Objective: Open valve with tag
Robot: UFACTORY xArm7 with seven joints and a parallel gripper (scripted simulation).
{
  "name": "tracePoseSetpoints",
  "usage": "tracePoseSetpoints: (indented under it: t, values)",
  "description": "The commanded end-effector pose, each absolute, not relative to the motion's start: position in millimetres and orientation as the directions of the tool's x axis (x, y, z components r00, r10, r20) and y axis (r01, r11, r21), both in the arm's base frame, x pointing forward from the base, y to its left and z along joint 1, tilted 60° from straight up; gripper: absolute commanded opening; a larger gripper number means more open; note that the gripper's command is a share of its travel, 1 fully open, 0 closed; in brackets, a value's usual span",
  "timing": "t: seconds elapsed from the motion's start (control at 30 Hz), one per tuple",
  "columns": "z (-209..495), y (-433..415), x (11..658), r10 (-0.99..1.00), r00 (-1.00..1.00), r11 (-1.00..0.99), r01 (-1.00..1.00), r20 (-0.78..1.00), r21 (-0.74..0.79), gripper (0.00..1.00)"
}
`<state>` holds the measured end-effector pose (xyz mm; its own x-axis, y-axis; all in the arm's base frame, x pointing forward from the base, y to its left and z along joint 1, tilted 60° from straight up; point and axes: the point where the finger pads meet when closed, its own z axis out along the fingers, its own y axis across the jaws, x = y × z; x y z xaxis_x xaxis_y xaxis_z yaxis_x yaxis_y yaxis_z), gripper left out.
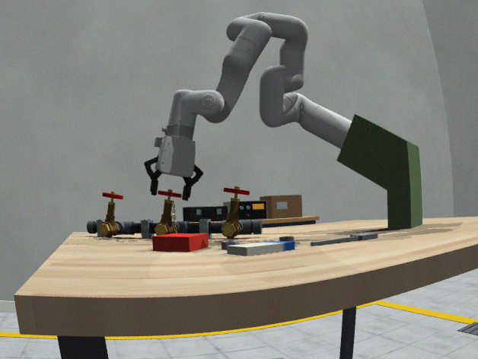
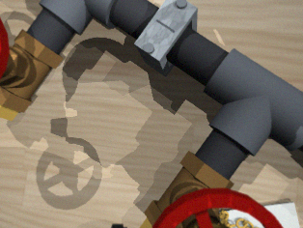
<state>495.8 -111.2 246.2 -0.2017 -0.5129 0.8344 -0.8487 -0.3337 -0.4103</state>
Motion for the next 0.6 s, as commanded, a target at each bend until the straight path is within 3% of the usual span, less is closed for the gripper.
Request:
tracePoseSetpoints:
  t: [0.0,0.57]
  values:
    - [247.5,-109.6,496.7,-0.513,-0.225,-0.315,-0.849,0.829,-0.425,1.0]
    - [253.5,-97.3,490.5,-0.512,-0.225,-0.316,-0.848,0.829,-0.425,1.0]
